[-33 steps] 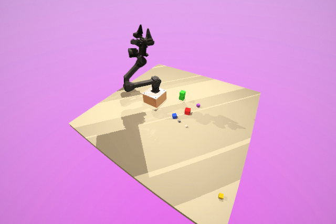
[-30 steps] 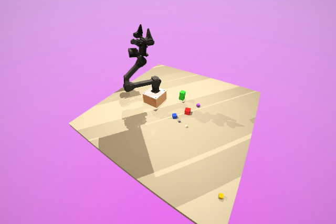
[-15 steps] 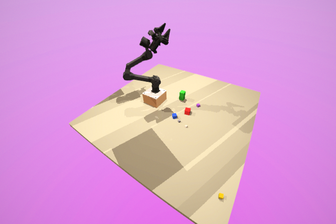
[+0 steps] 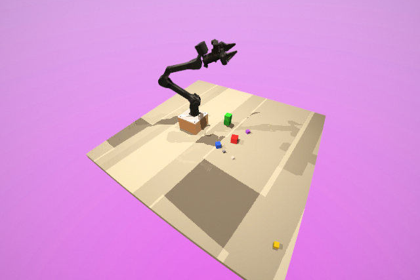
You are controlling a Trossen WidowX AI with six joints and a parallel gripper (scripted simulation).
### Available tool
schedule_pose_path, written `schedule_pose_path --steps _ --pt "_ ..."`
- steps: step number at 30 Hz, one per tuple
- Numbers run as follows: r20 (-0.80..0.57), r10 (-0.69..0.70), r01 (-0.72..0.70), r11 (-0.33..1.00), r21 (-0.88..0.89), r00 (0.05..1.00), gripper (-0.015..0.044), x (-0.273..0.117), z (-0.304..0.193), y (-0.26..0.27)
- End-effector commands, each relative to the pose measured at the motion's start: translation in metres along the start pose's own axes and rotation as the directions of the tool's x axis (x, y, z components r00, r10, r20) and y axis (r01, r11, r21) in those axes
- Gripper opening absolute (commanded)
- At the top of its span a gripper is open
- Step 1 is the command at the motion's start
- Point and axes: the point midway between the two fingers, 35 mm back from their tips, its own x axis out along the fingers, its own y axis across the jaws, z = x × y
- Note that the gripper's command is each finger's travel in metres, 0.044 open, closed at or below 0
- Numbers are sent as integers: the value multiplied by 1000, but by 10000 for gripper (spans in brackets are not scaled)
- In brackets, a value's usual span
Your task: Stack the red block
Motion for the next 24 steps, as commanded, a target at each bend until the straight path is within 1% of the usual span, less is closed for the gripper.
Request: schedule_pose_path --steps 1,6,12,18,24 --pt "-118 -58 50 997 -66 991 440 18 -28 -15" --pt "-287 -154 112 981 -157 946 440 38 -72 -42" --pt "-474 -266 156 953 -260 839 440 49 -124 -81" --pt "-635 -361 171 924 -341 683 440 46 -174 -124" --pt "-764 -424 169 904 -393 486 440 31 -218 -166"
